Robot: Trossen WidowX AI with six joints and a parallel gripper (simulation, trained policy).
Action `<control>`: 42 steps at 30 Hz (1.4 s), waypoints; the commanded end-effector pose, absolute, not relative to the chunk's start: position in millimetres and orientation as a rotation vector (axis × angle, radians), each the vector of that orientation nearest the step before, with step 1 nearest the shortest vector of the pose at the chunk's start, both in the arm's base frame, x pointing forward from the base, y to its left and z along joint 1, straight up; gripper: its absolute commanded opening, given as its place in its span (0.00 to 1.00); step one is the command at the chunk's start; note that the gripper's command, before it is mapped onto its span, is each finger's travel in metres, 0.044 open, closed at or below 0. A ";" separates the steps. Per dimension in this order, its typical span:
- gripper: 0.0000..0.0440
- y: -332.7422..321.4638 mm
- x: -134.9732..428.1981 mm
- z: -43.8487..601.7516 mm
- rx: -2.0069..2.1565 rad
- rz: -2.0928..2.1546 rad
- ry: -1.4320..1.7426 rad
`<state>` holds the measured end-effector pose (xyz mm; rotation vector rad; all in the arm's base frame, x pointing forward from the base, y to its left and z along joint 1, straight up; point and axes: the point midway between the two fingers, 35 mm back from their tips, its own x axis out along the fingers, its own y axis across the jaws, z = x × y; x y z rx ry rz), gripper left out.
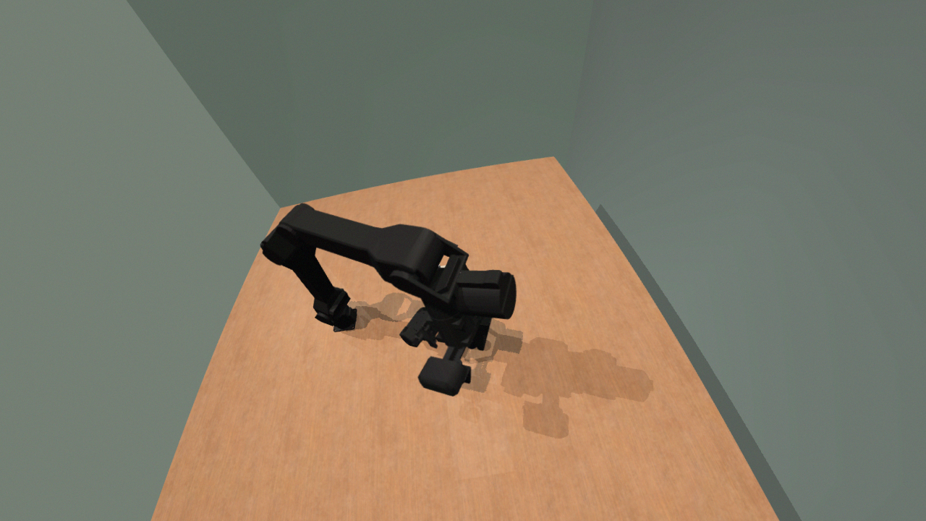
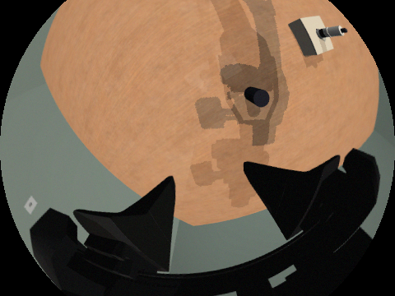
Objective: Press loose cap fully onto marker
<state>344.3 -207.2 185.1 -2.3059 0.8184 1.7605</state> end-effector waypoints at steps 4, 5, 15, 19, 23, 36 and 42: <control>0.75 -197.1 350.0 173.8 -2.270 1.815 0.756; 0.75 -195.3 350.8 172.1 -2.265 1.825 0.746; 0.74 -175.9 356.9 155.1 -2.209 1.916 0.635; 0.74 -167.2 358.6 148.9 -2.184 1.950 0.588; 0.74 -158.0 359.9 143.0 -2.159 1.981 0.539; 0.73 -133.2 360.4 124.6 -2.064 2.060 0.402; 0.71 -128.1 358.8 114.6 -2.019 2.087 0.352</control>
